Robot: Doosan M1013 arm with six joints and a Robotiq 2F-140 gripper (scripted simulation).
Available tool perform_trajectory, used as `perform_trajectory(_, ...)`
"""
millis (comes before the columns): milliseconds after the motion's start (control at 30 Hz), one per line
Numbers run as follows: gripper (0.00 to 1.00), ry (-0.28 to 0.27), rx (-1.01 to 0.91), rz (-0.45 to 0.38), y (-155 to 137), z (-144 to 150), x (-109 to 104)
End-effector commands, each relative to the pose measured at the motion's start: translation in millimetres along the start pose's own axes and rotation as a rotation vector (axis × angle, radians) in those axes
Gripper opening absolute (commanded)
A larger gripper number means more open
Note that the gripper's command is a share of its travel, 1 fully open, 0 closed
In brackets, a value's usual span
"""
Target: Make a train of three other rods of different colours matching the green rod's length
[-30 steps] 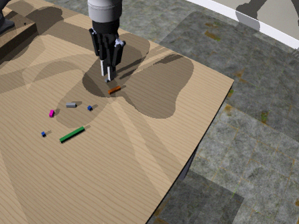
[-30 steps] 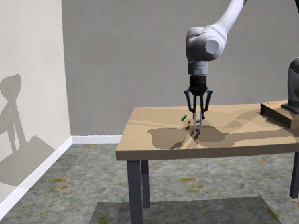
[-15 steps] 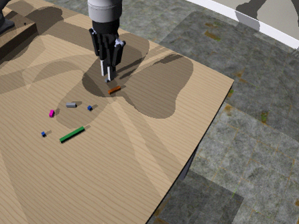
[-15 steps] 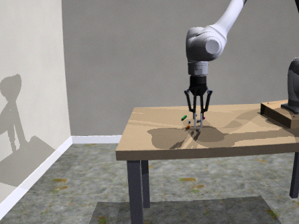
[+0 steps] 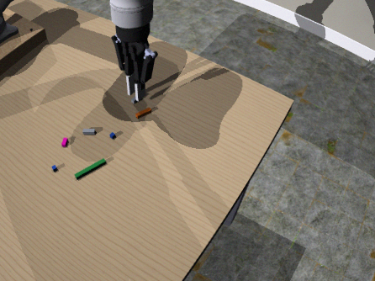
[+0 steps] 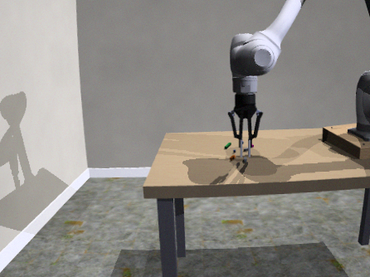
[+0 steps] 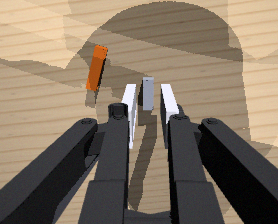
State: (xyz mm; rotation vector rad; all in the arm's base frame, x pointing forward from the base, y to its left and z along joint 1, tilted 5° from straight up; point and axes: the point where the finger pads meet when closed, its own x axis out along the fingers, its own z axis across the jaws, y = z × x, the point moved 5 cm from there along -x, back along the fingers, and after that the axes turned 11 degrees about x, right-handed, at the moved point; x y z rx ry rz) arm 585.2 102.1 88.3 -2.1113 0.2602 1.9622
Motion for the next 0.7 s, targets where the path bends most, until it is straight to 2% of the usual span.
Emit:
perform_trajectory(0, 0.15, 0.0, 0.0, 0.0, 0, 0, 0)
perform_trajectory(667, 0.15, 0.0, 0.0, 0.0, 0, 0, 14)
